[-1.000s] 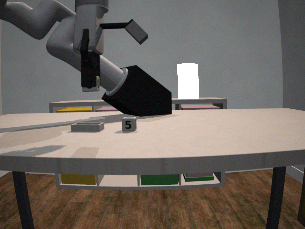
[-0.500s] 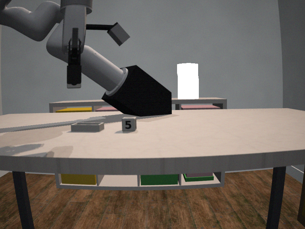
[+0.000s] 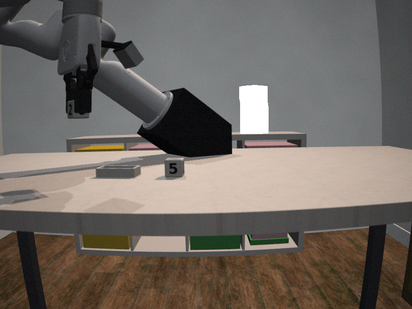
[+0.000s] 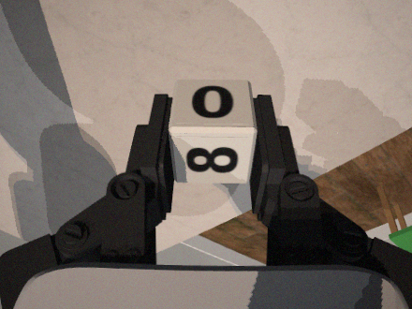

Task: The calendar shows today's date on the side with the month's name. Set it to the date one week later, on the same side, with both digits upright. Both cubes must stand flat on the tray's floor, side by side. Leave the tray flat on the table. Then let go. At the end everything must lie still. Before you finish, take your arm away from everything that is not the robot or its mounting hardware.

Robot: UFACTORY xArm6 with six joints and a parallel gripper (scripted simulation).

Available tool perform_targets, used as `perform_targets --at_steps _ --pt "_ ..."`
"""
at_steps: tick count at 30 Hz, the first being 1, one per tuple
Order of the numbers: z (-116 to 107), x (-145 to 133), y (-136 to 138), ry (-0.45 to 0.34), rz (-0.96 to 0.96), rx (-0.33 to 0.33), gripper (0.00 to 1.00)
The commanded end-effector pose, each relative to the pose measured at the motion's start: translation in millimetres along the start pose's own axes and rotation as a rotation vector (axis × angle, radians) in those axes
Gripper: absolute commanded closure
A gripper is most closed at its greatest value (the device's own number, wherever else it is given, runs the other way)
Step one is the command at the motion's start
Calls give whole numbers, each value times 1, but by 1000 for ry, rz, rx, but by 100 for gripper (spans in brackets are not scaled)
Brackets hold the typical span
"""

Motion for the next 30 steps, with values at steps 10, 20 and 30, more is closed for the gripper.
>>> perform_targets --at_steps 10,20,30 --pt "3 -8 -51 15 -415 -16 71" --pt "11 -6 -79 18 -670 -19 71" --pt "12 -5 -83 18 -710 -19 71"
Point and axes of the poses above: the point where the finger pads meet when closed, its own z axis out along the fingers, its own y axis across the jaws, x = y × z, the point moved 4 cm from there along -z, back along the fingers, and after that the axes turned 9 degrees about z, right-handed, at the moved point
